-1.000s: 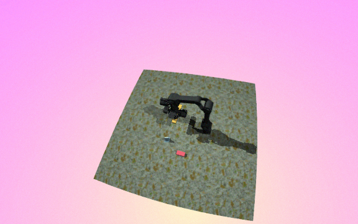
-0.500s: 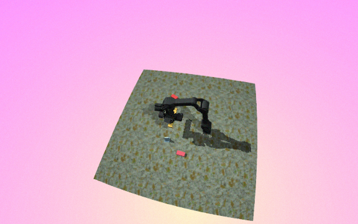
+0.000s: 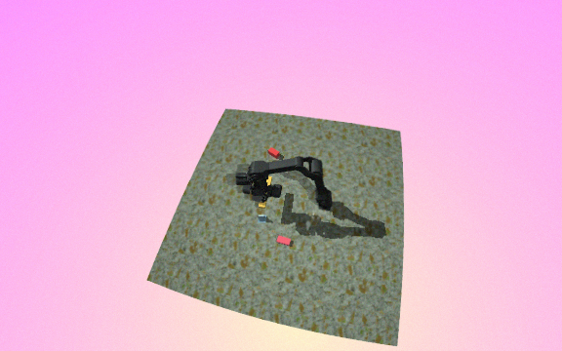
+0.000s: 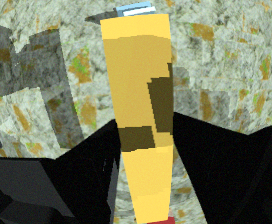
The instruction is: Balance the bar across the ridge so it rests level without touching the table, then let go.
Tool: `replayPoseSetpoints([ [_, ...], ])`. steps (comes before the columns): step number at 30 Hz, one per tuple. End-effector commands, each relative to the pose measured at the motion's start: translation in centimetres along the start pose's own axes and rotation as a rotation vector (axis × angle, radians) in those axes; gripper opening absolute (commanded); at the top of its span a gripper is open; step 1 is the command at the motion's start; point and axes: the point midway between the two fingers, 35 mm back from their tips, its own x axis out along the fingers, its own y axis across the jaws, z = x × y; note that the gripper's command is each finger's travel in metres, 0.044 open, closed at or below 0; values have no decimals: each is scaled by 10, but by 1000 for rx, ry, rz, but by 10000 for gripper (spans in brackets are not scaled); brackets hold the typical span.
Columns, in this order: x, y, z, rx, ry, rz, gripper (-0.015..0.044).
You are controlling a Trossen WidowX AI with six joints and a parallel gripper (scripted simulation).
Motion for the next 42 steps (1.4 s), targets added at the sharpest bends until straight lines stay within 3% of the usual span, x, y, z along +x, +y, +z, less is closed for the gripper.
replayPoseSetpoints([
  [1,-1,-4,14,-11,-2,-2,0],
  [26,4,-8,109,-110,-12,-2,0],
  [42,23,-8,113,-113,-12,-2,0],
])
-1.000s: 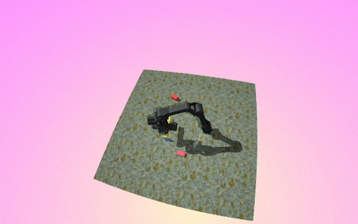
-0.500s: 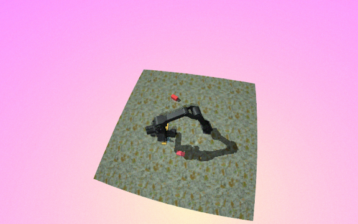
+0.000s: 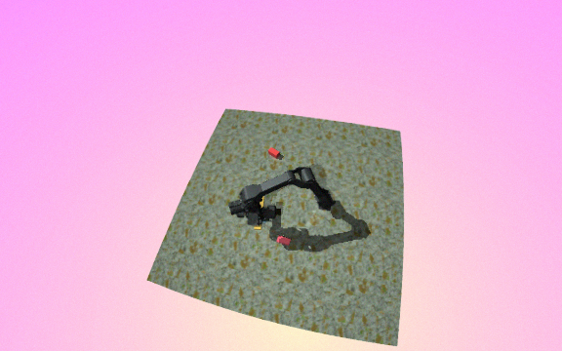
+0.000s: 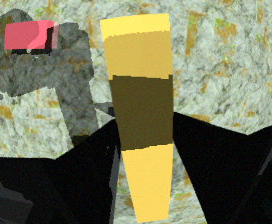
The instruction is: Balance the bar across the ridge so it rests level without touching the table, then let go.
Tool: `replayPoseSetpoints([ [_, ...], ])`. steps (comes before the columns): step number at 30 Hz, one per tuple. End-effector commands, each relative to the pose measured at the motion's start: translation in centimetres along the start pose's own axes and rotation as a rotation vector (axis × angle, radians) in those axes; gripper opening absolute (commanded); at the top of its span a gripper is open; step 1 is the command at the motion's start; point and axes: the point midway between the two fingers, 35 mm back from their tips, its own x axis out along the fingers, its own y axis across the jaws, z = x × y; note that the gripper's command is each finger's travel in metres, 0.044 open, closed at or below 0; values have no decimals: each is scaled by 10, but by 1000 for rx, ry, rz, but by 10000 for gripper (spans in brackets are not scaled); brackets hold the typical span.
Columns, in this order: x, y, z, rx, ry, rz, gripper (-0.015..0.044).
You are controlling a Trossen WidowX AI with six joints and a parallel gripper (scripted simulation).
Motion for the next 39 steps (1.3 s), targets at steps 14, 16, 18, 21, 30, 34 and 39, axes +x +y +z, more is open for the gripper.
replayPoseSetpoints([
  [14,27,1,-1,5,-1,1,0],
  [16,29,1,-1,5,-1,1,0],
  [18,29,1,-1,5,-1,1,0],
  [21,29,1,-1,5,-1,1,0],
  [30,29,1,-1,5,-1,1,0],
  [34,29,1,-1,5,-1,1,0],
  [39,29,1,-1,5,-1,1,0],
])
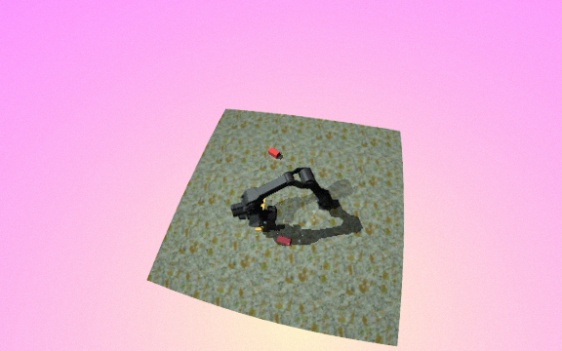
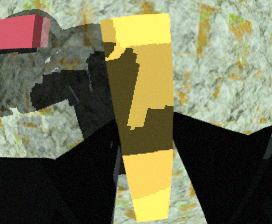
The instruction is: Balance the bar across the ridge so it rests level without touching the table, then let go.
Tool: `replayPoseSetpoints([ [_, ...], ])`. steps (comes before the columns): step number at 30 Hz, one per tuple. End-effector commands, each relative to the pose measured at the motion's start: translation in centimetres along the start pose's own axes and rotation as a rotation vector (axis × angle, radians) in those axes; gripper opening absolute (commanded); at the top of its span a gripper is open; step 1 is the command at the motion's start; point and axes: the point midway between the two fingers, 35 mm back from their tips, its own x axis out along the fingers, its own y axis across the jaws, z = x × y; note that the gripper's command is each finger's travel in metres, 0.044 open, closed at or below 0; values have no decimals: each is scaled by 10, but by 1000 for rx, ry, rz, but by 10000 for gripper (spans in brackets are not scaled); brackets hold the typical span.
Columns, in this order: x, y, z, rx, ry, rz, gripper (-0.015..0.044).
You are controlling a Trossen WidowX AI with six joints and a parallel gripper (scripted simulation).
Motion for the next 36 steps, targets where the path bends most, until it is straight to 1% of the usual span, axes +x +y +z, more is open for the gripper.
replayPoseSetpoints([
  [1,1,0,0,2,-2,-2,0],
  [36,3,0,0,2,-2,-2,0],
])
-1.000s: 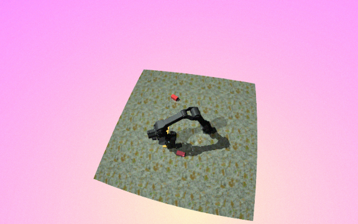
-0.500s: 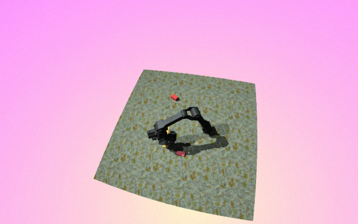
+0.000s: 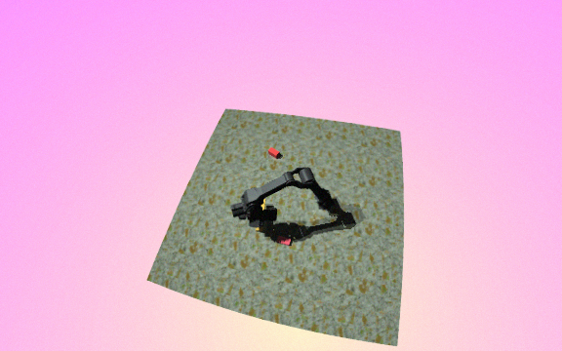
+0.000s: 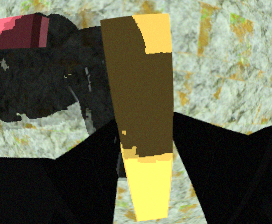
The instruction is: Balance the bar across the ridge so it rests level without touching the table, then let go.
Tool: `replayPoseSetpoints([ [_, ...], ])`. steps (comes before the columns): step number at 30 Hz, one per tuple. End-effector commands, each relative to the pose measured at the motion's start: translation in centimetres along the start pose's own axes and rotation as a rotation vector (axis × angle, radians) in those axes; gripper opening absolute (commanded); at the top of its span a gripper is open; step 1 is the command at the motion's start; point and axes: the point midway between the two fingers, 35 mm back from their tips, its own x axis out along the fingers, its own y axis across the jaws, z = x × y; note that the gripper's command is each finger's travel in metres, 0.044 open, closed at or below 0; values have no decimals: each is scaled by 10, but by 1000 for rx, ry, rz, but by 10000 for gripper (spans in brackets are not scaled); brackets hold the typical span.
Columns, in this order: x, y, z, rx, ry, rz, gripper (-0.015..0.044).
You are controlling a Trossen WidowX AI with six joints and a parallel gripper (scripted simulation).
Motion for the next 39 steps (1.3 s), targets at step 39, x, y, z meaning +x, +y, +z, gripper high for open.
replayPoseSetpoints([
  [39,4,0,0,2,-2,-1,0],
])
